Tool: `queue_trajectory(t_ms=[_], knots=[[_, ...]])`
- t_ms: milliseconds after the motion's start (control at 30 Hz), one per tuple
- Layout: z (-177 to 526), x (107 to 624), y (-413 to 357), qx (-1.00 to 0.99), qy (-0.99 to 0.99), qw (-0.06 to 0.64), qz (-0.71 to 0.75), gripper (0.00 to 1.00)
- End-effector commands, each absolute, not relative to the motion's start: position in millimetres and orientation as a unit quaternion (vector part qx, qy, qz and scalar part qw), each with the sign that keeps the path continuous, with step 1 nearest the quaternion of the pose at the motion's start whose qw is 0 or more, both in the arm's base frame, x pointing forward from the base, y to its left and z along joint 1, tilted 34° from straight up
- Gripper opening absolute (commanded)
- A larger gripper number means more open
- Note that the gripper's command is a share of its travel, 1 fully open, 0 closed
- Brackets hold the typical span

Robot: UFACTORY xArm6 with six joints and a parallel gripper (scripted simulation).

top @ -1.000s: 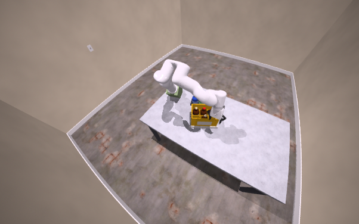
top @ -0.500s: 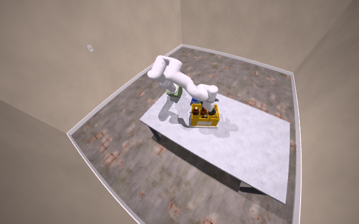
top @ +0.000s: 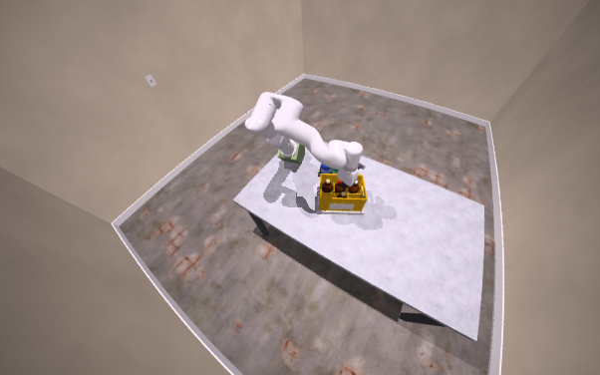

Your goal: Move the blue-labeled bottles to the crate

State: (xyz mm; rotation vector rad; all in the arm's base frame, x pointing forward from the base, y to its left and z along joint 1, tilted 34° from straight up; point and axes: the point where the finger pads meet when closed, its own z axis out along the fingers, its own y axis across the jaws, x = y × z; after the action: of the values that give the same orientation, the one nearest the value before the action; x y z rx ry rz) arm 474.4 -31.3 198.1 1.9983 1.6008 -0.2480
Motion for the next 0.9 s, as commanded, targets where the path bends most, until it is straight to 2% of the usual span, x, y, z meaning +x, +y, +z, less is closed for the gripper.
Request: queue_trajectory(t_ms=[0,733,867], knots=[[199.6,475.2,-30.6,0.746,0.597,0.282,-0.091,0.00],[199.3,475.0,-30.2,0.746,0.597,0.282,-0.091,0.00],[180.0,459.5,-1.8,0.751,0.593,0.277,-0.086,0.00]])
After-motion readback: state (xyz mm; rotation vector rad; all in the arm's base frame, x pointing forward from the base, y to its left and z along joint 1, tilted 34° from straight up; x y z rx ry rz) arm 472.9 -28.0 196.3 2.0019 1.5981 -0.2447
